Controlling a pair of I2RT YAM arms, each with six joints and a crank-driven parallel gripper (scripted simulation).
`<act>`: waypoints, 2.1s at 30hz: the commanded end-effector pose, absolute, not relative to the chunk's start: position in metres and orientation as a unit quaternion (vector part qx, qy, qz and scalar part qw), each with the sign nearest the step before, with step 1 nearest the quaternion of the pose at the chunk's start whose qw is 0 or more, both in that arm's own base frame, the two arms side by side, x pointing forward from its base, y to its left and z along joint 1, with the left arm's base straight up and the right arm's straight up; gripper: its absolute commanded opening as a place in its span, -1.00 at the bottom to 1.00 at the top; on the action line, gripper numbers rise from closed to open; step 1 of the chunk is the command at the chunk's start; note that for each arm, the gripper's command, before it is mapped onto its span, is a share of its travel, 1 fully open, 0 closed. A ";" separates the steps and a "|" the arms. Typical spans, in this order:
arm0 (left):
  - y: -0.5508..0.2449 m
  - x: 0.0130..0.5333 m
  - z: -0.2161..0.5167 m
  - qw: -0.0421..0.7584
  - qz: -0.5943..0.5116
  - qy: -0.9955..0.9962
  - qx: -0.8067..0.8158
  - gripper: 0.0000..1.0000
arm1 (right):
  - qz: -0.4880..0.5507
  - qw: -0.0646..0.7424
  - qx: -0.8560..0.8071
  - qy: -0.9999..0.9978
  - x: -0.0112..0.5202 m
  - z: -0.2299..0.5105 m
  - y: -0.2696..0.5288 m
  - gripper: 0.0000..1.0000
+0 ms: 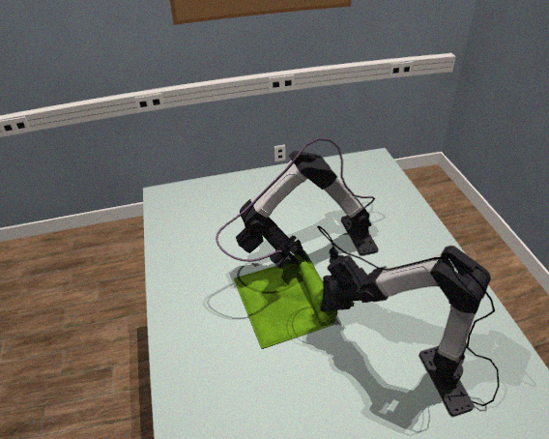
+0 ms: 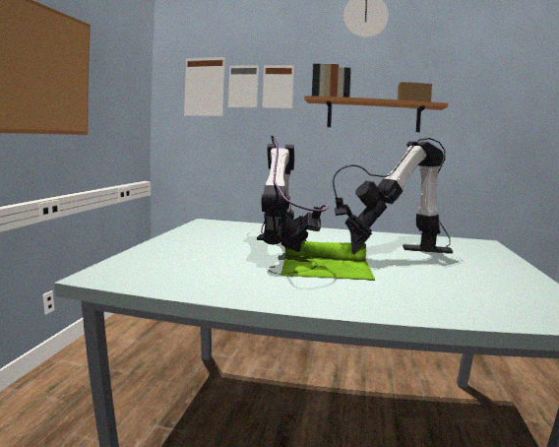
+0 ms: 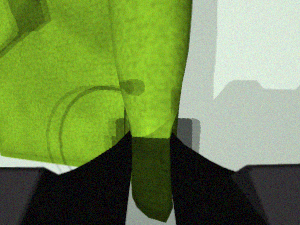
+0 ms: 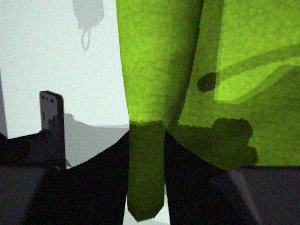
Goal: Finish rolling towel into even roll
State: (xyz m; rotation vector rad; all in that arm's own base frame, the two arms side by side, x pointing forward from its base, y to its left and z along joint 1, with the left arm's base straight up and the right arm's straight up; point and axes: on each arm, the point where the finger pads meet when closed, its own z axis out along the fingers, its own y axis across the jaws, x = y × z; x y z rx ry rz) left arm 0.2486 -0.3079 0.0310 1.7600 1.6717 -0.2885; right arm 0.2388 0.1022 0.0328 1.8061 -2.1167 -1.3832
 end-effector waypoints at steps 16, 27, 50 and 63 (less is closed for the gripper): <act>-0.317 0.256 0.037 0.357 -0.112 0.633 0.678 -0.48 | -0.444 0.027 0.589 -0.675 0.238 0.045 0.103 0.39; -0.317 0.256 0.037 0.349 -0.122 0.637 0.676 -0.48 | -0.444 0.027 0.589 -0.675 0.245 0.055 0.095 0.70; -0.317 0.256 0.043 0.185 -0.295 0.703 0.620 -0.48 | -0.403 -0.030 0.618 -0.674 0.272 0.090 0.069 0.76; -0.317 0.256 0.046 0.071 -0.399 0.722 0.561 -0.48 | -0.261 -0.210 0.685 -0.647 0.256 0.090 0.087 0.85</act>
